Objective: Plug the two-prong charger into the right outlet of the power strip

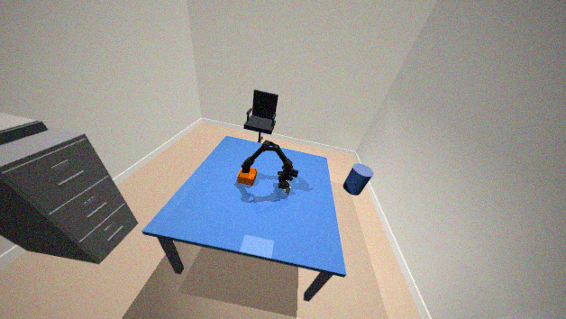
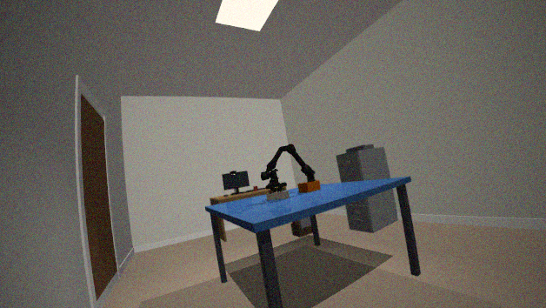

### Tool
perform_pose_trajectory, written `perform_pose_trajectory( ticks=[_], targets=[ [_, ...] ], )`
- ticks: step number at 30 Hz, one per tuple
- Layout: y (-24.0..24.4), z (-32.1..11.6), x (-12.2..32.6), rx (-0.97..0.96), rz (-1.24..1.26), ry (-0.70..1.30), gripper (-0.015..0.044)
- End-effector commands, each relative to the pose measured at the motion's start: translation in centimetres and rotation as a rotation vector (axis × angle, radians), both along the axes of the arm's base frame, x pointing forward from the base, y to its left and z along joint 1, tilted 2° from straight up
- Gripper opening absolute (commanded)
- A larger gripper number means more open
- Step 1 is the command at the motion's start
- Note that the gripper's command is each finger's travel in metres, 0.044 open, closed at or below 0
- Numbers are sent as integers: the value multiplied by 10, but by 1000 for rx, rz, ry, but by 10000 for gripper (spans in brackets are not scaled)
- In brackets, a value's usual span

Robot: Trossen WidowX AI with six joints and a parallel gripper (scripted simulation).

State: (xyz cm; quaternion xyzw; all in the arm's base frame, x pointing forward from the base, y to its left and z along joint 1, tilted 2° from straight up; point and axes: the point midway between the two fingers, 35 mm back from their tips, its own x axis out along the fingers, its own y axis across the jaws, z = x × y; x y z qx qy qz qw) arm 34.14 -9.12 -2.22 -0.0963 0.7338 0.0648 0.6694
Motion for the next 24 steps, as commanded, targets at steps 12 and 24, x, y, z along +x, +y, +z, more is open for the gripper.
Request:
perform_pose_trajectory(
  ticks=[12,24],
  targets=[
    [0,0,0,-1,0,-3,440],
    [-1,0,-3,0,1,-11,440]
  ],
)
